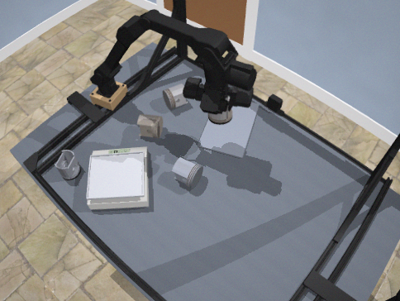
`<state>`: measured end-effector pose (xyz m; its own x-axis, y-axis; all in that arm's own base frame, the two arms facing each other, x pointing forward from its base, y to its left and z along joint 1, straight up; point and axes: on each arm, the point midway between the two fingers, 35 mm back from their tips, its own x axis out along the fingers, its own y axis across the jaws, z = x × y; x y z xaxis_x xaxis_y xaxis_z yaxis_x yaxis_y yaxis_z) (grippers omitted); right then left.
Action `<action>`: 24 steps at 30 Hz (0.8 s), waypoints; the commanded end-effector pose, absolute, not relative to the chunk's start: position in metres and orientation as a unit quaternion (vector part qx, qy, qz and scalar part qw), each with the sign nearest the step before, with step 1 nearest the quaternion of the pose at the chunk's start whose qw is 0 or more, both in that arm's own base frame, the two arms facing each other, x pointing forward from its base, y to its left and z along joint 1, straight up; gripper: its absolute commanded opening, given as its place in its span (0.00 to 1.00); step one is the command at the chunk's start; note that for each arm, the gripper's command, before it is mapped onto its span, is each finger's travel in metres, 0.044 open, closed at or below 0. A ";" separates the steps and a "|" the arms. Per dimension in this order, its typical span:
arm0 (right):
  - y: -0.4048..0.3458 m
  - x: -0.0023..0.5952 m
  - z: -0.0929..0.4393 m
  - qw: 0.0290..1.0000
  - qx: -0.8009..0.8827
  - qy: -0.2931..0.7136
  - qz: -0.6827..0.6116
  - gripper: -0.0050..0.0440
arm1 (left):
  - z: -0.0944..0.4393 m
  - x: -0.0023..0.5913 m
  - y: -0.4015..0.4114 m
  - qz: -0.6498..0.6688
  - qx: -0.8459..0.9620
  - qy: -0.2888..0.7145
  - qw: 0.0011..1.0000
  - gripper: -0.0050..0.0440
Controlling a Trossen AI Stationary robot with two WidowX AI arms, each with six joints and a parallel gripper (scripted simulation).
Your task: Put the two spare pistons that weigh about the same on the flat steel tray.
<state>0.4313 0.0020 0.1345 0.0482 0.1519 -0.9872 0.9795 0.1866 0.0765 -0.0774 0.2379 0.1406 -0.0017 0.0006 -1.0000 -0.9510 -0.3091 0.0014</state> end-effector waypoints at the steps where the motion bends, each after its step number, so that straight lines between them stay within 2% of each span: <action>1: 0.002 0.431 0.143 0.504 0.535 0.538 -0.412 0.43 | 0.141 -0.077 0.238 0.572 -0.572 0.416 0.416 1.00; 24: 0.002 0.431 0.143 0.347 0.676 0.391 -0.520 0.43 | 0.141 -0.077 0.238 0.572 -0.572 0.416 0.416 1.00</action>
